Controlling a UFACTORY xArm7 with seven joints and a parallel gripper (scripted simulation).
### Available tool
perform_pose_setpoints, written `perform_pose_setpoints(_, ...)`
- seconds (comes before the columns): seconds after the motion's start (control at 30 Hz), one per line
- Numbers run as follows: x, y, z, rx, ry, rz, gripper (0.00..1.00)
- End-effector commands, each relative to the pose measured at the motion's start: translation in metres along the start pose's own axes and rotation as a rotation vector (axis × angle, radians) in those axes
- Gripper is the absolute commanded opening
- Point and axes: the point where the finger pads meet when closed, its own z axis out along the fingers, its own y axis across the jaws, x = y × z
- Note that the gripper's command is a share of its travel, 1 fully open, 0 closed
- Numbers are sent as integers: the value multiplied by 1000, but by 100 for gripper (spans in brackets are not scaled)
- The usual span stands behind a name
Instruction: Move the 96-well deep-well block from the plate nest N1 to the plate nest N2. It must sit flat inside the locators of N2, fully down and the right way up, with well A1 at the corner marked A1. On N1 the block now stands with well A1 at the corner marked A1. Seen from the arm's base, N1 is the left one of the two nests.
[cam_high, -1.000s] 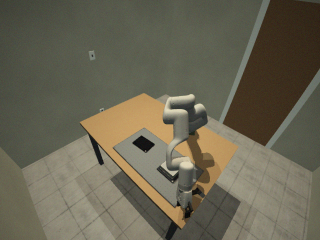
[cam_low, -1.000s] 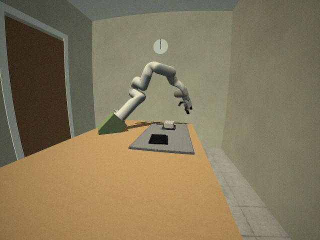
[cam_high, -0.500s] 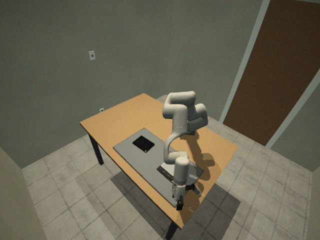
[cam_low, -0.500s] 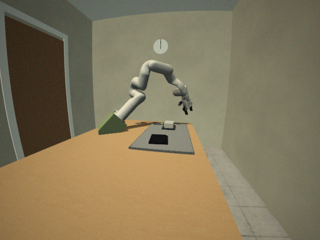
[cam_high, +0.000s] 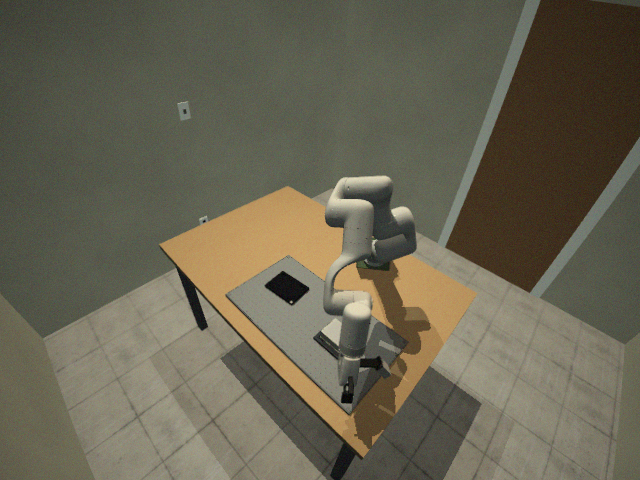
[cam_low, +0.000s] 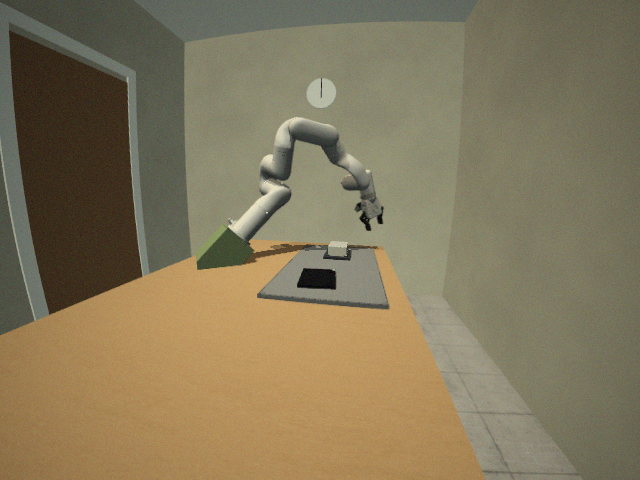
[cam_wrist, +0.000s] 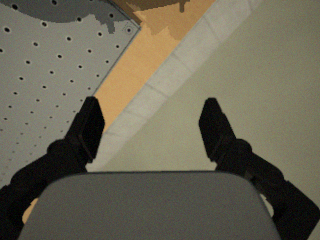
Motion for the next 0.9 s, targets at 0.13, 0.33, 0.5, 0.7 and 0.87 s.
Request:
perform_pose_setpoints(0.13, -10, -28, -11, 49, -14, 105, 100)
perform_pose_setpoints(0.33, -14, -48, -17, 92, -25, 195, 100)
perform_pose_setpoints(0.5, -17, -67, -23, 102, -27, 215, 100)
perform_pose_setpoints(0.7, -19, -91, -30, 151, -41, 323, 100)
perform_pose_setpoints(0.87, -20, -105, -35, 164, -45, 353, 100)
